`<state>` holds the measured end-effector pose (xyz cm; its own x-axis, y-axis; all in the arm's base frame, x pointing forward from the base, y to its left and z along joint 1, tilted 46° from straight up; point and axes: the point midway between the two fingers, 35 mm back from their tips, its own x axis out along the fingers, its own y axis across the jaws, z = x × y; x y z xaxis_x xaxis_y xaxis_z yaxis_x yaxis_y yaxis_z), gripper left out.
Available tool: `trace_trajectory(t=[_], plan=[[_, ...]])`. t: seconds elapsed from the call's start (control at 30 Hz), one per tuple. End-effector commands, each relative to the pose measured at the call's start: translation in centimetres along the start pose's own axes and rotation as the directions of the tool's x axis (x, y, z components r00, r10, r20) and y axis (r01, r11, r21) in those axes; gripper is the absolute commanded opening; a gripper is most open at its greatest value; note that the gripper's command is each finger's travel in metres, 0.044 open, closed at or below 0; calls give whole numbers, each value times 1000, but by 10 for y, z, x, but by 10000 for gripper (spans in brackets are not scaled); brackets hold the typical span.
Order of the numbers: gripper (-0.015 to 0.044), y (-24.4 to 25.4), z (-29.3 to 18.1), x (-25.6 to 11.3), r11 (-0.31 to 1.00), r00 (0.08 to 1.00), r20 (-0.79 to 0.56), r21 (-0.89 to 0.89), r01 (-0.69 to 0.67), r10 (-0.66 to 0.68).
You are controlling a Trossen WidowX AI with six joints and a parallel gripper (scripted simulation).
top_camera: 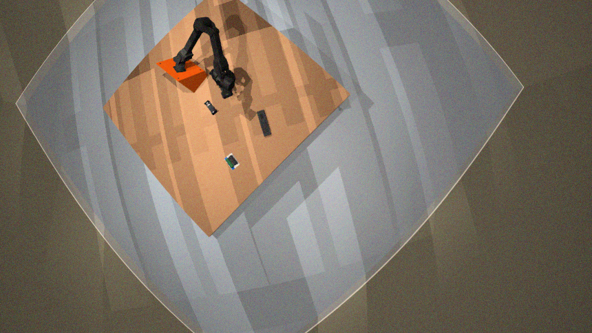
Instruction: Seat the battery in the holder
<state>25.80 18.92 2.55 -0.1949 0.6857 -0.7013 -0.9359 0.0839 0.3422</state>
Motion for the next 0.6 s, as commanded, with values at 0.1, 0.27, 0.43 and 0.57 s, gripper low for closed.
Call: trace_trajectory(t=[0.1, 0.27, 0.43, 0.57], plan=[[0, 1, 2, -53, 1000, 1000, 11, -8, 15, -15], [0, 1, 2, -53, 1000, 1000, 11, -8, 15, -15], [0, 0, 1, -49, 1000, 1000, 10, -1, 13, -13], [53, 1, 2, -46, 996, 1000, 9, -83, 13, -13]])
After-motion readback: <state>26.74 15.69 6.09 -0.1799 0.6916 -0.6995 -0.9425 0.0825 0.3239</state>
